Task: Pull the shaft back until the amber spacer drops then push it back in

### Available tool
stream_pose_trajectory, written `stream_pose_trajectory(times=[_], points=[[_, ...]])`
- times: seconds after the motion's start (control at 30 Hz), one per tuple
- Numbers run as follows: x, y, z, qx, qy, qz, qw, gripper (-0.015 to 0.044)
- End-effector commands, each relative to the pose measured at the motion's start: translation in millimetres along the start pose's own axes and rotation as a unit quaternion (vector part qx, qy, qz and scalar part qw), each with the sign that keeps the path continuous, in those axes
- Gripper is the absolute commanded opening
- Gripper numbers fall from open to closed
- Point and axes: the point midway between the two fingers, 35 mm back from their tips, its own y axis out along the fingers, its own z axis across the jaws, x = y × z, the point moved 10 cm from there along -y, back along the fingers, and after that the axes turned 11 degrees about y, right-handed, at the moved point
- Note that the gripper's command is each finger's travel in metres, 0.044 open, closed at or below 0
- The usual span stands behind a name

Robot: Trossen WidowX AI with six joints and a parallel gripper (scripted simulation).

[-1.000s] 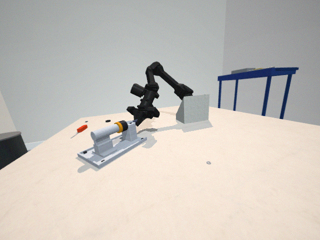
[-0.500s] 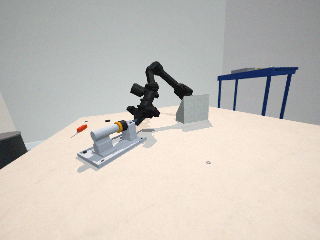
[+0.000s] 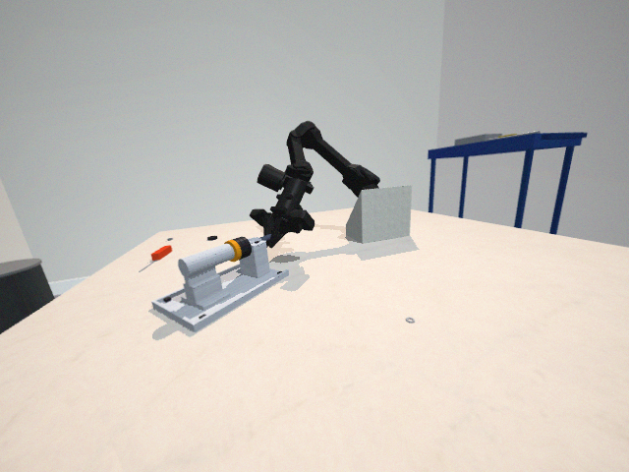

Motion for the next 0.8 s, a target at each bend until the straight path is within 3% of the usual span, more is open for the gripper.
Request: stream_pose_trajectory(times=[0.0,0.77], points=[[0.1,-0.8,0.5,0.001,-0.002,0.0,1.0,0.0],[1.8,-2.5,0.8,0.001,-0.002,0.0,1.0,0.0]])
